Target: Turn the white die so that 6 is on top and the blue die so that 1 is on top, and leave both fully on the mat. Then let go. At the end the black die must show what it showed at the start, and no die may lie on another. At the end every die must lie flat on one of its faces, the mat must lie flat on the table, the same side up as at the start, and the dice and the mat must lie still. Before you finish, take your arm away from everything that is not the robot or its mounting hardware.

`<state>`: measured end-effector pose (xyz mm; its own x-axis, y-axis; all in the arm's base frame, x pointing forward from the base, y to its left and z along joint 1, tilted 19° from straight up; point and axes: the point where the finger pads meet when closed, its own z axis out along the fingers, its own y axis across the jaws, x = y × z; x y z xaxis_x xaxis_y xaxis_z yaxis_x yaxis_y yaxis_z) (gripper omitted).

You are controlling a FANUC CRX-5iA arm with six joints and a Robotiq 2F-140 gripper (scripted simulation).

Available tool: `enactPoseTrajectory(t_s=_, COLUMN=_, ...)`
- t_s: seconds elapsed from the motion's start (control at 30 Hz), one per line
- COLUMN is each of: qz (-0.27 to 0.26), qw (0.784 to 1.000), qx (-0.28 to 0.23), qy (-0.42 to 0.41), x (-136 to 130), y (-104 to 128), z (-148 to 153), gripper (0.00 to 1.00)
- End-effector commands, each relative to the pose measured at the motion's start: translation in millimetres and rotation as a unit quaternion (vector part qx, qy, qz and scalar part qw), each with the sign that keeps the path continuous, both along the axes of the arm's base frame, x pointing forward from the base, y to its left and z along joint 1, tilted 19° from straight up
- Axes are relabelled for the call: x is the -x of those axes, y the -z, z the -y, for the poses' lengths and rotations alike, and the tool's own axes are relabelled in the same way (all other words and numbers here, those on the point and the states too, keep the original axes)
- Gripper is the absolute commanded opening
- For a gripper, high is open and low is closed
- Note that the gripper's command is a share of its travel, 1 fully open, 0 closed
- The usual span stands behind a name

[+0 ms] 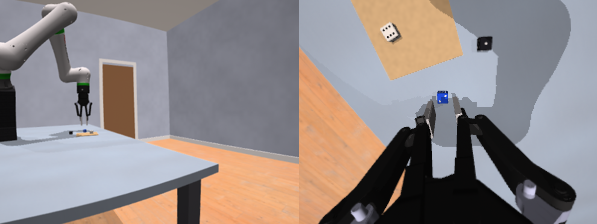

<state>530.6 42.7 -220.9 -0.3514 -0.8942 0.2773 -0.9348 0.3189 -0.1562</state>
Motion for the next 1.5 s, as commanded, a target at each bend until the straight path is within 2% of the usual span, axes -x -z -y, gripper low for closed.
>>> enactPoseTrajectory(t_s=0.0, qz=0.000, qw=1.000, qx=0.000, qy=0.000, x=-0.7, y=4.8, z=1.5, gripper=0.21)
enactPoseTrajectory(t_s=0.6, qz=0.000, qw=1.000, qx=0.000, qy=0.000, x=-2.2, y=19.7, z=6.5, gripper=0.21)
enactPoseTrajectory(t_s=1.47, qz=0.000, qw=1.000, qx=0.000, qy=0.000, x=-2.3, y=20.6, z=6.8, gripper=0.21)
